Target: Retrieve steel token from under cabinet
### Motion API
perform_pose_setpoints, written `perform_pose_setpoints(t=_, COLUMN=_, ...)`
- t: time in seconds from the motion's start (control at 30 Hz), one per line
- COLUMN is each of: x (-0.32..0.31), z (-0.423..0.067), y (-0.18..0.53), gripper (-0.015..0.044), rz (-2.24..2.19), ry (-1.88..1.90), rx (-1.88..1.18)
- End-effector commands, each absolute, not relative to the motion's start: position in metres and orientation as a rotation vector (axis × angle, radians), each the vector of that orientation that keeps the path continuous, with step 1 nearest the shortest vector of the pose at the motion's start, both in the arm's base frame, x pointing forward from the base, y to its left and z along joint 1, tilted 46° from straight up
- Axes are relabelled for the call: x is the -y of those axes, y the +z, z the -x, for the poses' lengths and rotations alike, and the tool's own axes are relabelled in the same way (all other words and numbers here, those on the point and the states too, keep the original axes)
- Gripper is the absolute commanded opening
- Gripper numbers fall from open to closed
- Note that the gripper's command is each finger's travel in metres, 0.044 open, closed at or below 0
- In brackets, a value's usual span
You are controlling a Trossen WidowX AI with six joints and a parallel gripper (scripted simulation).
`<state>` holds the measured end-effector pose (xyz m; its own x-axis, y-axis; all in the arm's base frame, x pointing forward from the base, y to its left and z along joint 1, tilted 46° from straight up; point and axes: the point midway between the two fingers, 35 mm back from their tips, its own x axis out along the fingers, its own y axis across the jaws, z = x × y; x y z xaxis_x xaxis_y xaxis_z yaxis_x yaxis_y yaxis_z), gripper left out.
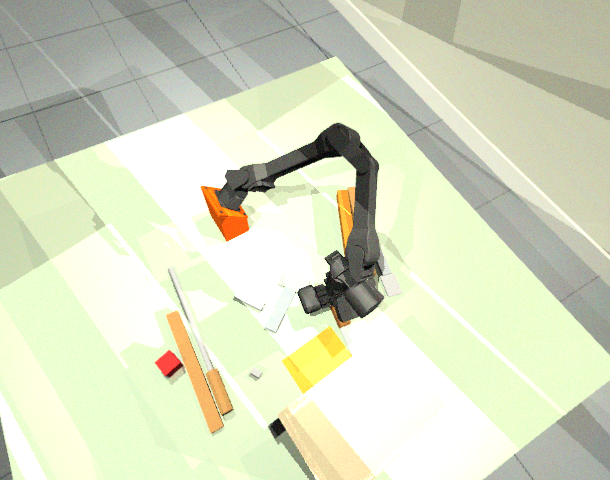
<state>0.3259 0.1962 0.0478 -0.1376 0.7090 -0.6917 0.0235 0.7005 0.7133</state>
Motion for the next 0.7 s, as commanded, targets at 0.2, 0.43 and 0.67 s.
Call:
perform_pose_setpoints(t=0.2, x=-0.197, z=-0.337, y=0.047, gripper=0.0000, rz=-0.606, ry=0.663, rx=-1.615)
perform_pose_setpoints(t=0.43, x=-0.198, z=-0.344, y=0.047, gripper=0.0000, rz=-0.606, ry=0.663, rx=-1.614)
perform_pose_setpoints(t=0.67, x=-0.199, z=-0.350, y=0.046, gripper=0.0000, rz=-0.606, ry=0.663, rx=-1.614)
